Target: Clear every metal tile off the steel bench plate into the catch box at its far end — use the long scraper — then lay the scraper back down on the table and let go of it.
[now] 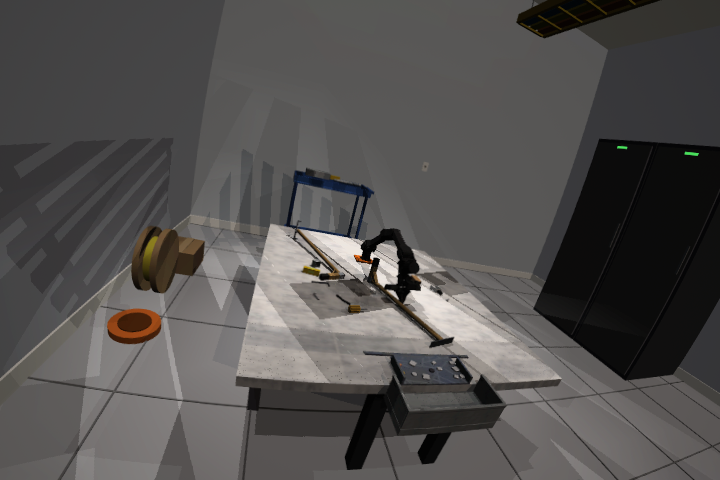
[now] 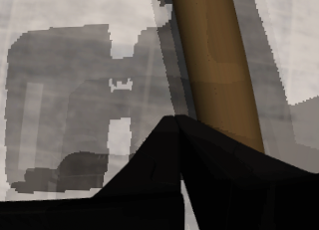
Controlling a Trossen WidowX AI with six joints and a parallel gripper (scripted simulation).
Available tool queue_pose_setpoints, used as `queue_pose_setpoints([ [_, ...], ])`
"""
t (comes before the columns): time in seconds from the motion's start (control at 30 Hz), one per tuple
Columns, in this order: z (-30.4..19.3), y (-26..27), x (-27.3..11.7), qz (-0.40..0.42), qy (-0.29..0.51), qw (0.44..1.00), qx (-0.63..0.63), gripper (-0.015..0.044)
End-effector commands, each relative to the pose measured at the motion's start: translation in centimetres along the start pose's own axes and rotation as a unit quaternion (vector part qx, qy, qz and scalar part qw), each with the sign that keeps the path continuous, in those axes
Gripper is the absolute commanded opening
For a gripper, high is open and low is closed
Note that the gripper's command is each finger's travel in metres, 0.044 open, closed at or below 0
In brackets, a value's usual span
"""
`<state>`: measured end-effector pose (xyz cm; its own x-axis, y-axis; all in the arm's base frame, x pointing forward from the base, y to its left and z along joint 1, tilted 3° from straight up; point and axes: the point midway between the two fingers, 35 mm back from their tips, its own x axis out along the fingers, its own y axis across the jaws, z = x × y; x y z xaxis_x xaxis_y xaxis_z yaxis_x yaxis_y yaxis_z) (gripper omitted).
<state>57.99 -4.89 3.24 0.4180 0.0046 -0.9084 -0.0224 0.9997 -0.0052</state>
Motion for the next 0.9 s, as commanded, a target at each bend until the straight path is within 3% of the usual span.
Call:
queue_pose_setpoints([
  [0.0,0.0,-0.6,0.1,0.000,0.000,1.000,0.000,0.0000],
  [0.87,0.3,-3.2,0.3,-0.001,-0.003,1.000,-0.001,0.0000],
])
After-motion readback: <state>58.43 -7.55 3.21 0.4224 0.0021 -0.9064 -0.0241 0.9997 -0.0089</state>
